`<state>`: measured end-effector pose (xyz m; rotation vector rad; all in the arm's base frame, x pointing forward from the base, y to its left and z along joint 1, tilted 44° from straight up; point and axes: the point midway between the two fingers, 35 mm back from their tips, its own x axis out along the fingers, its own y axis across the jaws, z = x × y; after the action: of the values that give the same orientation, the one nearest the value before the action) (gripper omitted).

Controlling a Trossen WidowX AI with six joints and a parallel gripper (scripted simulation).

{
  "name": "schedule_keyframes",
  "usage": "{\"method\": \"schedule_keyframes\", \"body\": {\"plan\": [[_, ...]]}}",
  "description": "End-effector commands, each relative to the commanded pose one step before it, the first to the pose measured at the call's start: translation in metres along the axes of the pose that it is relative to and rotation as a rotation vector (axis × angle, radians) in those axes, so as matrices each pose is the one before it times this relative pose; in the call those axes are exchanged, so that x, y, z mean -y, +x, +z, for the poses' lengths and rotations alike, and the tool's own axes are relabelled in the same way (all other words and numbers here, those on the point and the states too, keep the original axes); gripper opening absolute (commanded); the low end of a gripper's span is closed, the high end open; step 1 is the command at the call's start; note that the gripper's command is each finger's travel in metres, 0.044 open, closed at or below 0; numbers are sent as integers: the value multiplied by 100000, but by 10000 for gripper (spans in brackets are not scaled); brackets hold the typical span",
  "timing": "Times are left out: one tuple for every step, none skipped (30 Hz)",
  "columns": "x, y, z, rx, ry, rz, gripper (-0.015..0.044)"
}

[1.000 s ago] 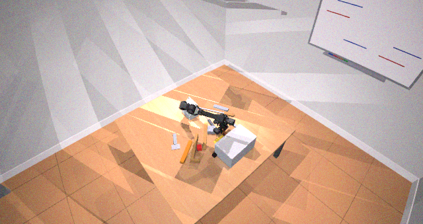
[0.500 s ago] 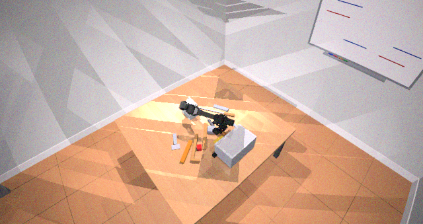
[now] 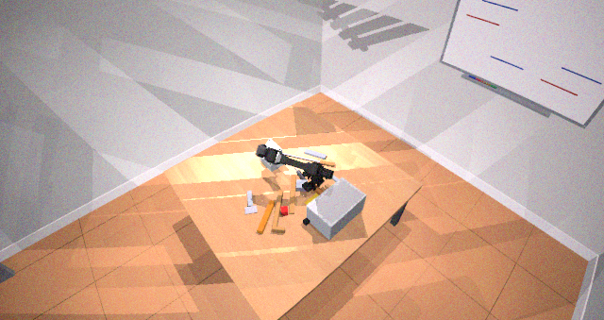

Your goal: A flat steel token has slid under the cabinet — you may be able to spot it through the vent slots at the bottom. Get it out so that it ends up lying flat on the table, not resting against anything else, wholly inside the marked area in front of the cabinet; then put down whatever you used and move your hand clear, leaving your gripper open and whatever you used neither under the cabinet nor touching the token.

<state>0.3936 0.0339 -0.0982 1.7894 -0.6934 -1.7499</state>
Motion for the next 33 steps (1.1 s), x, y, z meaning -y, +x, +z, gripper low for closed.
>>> {"method": "schedule_keyframes", "body": {"plan": [[-53,61,540,232,125,220,0],[6,2,89,4,-4,-1,0],[6,2,89,4,-4,-1,0],[6,2,89,4,-4,-1,0],[6,2,89,4,-4,-1,0],[6,2,89,4,-4,-1,0],[6,2,89,4,-4,-1,0],[5,2,89,4,-4,-1,0],[5,2,89,4,-4,-1,0],[5,2,92,4,-4,-1,0],[5,2,92,4,-4,-1,0],[5,2,92,4,-4,-1,0],[5,2,92,4,-4,-1,0],[5,2,92,4,-4,-1,0],[5,2,92,4,-4,-1,0],[5,2,92,4,-4,-1,0],[5,2,91,4,-4,-1,0],[5,2,91,4,-4,-1,0],[5,2,91,4,-4,-1,0],[5,2,91,4,-4,-1,0],[5,2,96,4,-4,-1,0],[5,2,96,4,-4,-1,0],[5,2,96,4,-4,-1,0],[5,2,96,4,-4,-1,0],[5,1,95,4,-4,-1,0],[5,1,95,4,-4,-1,0],[5,1,95,4,-4,-1,0],[5,1,95,4,-4,-1,0],[5,1,95,4,-4,-1,0],[5,1,95,4,-4,-1,0],[5,1,95,4,-4,-1,0],[6,1,95,4,-4,-1,0],[6,1,100,4,-4,-1,0]]}}
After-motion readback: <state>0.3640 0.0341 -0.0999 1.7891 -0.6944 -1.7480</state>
